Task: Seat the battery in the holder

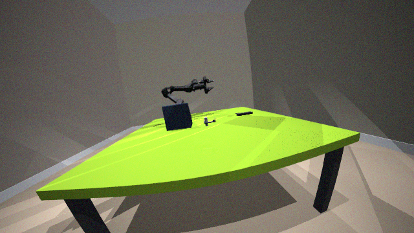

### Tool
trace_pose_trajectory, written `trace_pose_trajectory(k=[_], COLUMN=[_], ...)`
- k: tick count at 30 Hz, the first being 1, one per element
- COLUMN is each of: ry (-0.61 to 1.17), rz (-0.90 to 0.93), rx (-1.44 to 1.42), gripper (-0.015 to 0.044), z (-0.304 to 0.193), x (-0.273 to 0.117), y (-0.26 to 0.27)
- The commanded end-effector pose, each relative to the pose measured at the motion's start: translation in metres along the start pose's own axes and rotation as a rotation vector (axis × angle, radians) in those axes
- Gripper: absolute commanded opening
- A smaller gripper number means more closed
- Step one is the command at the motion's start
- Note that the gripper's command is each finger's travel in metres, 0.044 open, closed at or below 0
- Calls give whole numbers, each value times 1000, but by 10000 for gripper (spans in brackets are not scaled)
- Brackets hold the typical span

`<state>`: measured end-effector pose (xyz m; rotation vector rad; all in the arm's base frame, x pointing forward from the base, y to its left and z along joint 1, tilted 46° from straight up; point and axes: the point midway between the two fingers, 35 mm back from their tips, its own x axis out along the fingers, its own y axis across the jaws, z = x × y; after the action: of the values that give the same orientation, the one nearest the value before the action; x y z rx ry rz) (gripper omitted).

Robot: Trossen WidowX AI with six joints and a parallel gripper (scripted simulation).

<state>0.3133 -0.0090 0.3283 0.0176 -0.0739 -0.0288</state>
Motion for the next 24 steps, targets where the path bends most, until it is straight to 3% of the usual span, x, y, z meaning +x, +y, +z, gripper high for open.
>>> trace_pose_trajectory(k=[1, 8, 15, 24], ry=[15, 562, 1103, 1578], rz=[-1, 11, 63, 252], rx=[-4, -56, 107, 613], gripper=[374, 190, 6, 0], z=[-3, -127, -241, -315], x=[2, 30, -5, -82], y=[-1, -39, -80, -84])
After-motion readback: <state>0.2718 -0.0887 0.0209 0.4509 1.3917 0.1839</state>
